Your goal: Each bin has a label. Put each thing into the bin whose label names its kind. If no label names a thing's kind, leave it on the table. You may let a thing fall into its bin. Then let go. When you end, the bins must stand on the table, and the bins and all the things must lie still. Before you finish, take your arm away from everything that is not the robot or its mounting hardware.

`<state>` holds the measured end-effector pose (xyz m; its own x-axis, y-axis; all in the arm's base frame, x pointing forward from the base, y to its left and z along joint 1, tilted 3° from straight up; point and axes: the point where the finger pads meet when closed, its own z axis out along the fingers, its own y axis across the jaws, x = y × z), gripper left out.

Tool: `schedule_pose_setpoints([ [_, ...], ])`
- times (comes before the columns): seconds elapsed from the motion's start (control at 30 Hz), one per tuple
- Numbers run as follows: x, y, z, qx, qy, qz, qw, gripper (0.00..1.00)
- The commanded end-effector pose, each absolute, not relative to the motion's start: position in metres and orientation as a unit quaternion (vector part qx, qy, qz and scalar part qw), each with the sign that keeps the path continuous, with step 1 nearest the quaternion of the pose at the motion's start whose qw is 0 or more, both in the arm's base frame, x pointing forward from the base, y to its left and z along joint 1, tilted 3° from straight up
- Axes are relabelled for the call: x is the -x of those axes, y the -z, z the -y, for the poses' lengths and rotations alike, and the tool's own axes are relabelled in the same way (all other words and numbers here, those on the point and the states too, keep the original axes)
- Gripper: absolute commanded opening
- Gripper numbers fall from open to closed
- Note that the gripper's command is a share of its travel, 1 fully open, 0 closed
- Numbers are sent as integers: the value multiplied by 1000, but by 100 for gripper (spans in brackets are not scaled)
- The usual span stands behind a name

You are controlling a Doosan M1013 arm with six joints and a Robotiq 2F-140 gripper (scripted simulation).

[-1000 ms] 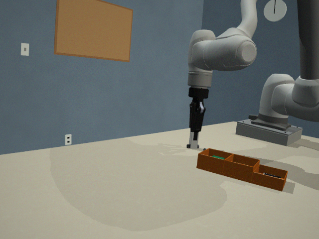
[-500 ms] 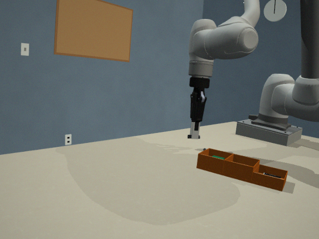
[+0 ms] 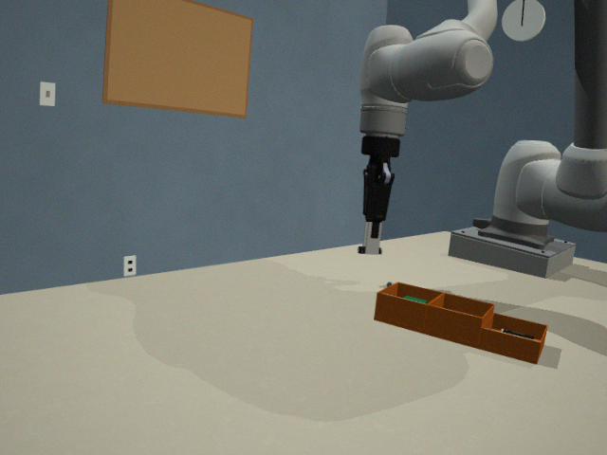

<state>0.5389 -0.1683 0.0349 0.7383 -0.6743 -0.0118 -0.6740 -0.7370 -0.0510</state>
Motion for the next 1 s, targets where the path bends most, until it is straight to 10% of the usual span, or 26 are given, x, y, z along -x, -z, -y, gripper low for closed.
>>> schedule_pose_setpoints([
  [0.0,-539,-35,168,932,4,-362,26,5],
  [0.97,-575,-47,67,932,4,-362,26,5],
])
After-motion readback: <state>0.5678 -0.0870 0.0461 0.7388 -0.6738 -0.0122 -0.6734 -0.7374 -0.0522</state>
